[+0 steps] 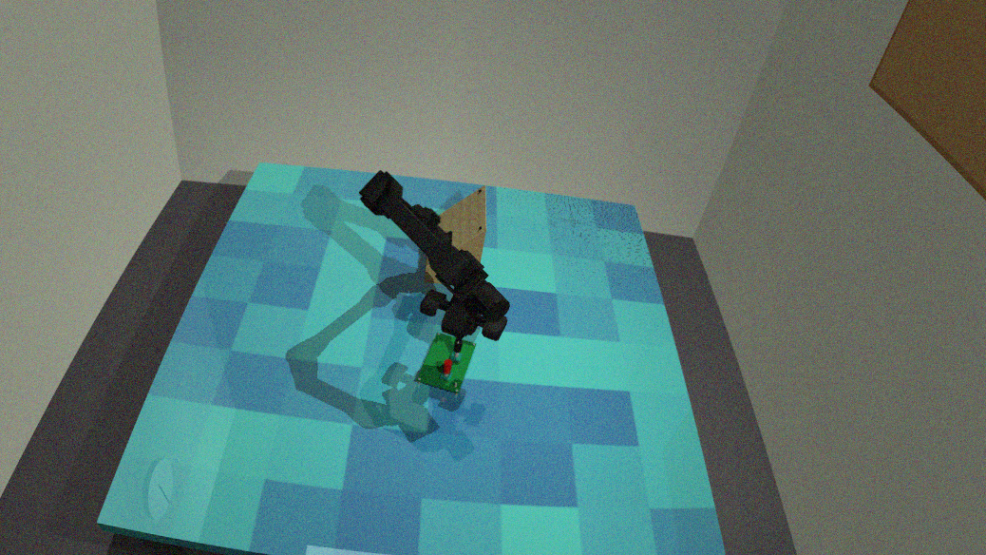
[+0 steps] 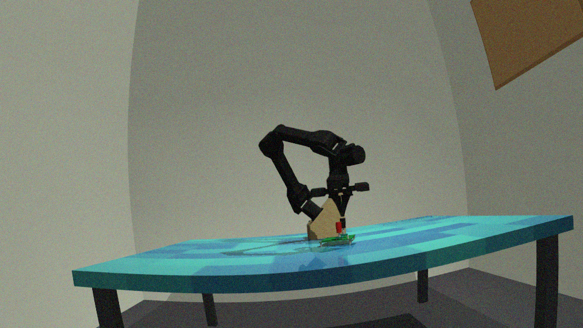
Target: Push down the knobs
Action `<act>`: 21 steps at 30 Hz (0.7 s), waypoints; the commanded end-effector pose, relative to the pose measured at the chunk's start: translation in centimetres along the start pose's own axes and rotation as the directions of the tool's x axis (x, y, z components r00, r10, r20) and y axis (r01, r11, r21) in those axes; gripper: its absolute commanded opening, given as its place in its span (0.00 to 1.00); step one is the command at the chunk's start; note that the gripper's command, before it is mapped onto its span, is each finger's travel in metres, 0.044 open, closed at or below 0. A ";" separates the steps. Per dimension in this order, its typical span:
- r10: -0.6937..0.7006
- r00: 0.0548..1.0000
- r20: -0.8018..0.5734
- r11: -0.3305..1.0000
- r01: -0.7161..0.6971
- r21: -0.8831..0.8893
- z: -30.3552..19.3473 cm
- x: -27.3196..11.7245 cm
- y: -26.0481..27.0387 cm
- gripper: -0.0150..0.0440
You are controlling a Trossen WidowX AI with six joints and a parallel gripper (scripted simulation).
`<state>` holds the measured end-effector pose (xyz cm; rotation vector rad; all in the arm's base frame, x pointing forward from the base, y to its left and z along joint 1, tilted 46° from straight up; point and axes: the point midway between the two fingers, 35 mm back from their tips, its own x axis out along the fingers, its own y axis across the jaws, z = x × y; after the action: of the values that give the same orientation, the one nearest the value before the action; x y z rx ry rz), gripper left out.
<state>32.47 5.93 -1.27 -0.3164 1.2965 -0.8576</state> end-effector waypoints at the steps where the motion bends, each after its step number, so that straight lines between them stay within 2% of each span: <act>1: -0.003 1.000 0.001 1.000 0.003 -0.006 -0.1 0.0 0.0 0.25; 21: -0.004 1.000 0.001 1.000 0.004 -0.006 -0.1 0.6 -0.1 0.25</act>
<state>32.45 5.65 -1.55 -0.3173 1.2970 -0.8578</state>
